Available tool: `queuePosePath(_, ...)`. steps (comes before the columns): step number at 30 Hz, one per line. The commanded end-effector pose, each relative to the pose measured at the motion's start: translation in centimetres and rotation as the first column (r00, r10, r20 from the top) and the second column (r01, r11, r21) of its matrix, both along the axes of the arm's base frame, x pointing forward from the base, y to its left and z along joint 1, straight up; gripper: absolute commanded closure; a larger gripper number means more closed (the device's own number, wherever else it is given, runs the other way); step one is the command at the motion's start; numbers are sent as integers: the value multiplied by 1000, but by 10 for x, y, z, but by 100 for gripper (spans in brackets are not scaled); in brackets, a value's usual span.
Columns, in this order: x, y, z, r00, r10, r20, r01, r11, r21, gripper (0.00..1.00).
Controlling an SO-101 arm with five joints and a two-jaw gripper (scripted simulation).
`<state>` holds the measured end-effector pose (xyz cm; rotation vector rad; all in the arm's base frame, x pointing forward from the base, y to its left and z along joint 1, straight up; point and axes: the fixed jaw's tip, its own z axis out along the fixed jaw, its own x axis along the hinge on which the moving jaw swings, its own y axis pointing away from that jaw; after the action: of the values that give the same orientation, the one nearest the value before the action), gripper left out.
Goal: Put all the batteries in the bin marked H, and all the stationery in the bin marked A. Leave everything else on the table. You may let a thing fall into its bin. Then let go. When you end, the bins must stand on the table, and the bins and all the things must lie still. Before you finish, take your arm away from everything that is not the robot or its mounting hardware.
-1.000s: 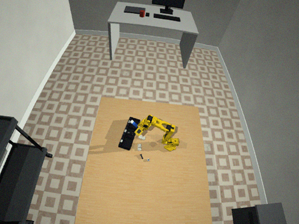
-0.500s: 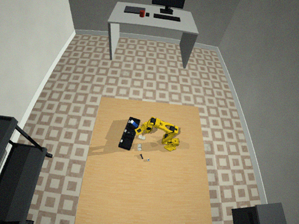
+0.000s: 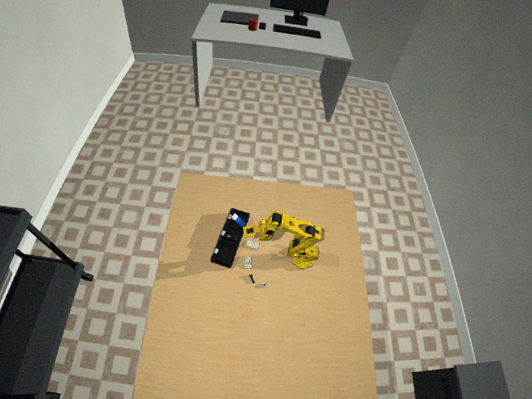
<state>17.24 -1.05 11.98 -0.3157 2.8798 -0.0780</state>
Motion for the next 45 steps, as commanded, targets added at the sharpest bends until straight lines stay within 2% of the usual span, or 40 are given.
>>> queuePosePath(1,-2,3,6,999,-34,40,34,999,12,78)
queuePosePath(15,-8,8,5,983,-183,35,180,982,63,78)
queuePosePath(45,-9,9,5,977,-212,33,209,975,73,78)
